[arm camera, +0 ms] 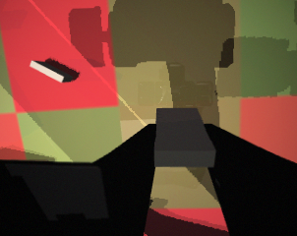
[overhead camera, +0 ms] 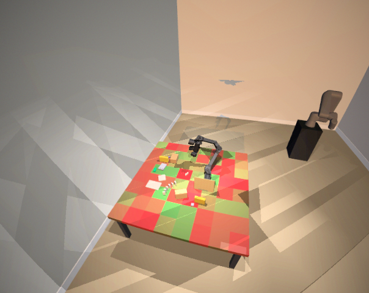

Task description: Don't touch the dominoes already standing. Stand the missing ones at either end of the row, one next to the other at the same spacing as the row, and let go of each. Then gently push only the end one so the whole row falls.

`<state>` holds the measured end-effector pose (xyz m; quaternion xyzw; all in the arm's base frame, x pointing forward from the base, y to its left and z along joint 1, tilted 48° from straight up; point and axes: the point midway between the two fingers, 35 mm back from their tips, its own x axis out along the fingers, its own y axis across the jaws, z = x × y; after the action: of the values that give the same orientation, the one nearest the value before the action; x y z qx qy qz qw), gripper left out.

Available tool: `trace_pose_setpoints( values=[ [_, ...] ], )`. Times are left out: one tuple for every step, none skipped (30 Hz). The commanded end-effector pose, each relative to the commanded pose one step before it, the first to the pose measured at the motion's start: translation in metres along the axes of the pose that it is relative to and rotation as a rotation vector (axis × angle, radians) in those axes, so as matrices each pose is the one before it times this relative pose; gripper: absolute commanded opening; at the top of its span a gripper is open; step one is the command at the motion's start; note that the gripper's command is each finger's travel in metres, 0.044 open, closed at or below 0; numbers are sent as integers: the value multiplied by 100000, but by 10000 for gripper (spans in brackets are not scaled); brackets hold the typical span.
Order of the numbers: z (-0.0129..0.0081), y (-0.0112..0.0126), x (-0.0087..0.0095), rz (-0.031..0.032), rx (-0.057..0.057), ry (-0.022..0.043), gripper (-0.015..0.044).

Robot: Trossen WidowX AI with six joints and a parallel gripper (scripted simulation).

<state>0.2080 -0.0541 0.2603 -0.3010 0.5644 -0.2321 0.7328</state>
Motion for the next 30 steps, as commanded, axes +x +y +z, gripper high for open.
trace_pose_setpoints(
  values=[
    [3033, 3359, -20, 4193, -13799, 1790, 107],
    [991, 1015, 53, 1041, -4330, 670, 107],
    [991, 1030, 60, 982, -4320, 695, 107],
    [992, 1045, 69, 923, -4309, 722, 107],
    [992, 1060, 79, 865, -4296, 752, 107],
    [992, 1072, 90, 807, -4276, 782, 107],
    [995, 1078, 104, 719, -4229, 824, 107],
    [1006, 1041, 128, 500, -4028, 901, 107],
    [1019, 973, 158, 197, -3712, 995, 107],
    [1021, 968, 177, 83, -3613, 1035, 107],
    [1019, 985, 191, 37, -3595, 1058, 107],
    [1017, 1001, 205, -8, -3577, 1081, 107],
    [1014, 1017, 221, -52, -3557, 1106, 107],
    [1011, 1033, 237, -96, -3536, 1132, 107],
    [1008, 1047, 254, -140, -3513, 1159, 107],
    [1003, 1060, 272, -182, -3485, 1186, 107],
    [1000, 1074, 291, -224, -3466, 1217, 107],
    [995, 1086, 311, -264, -3440, 1247, 107],
    [990, 1098, 331, -304, -3413, 1278, 107],
    [984, 1107, 352, -343, -3384, 1310, 107],
    [804, 911, 304, -308, -2747, 1097, 107],
    [484, 547, 188, -197, -1639, 669, 107],
    [162, 182, 63, -68, -545, 225, 107],
    [0, 0, 0, 0, 0, 0, 107],
    [0, 0, 0, 0, 0, 0, 107],
    [0, 0, 0, 0, 0, 0, 107],
    [18, -7, 80, 5, -2, -11, 107],
    [53, -22, 240, 13, -5, -33, 107],
    [84, -35, 401, 20, -7, -53, 107],
    [94, -40, 483, 20, -7, -59, 107]
  ],
)
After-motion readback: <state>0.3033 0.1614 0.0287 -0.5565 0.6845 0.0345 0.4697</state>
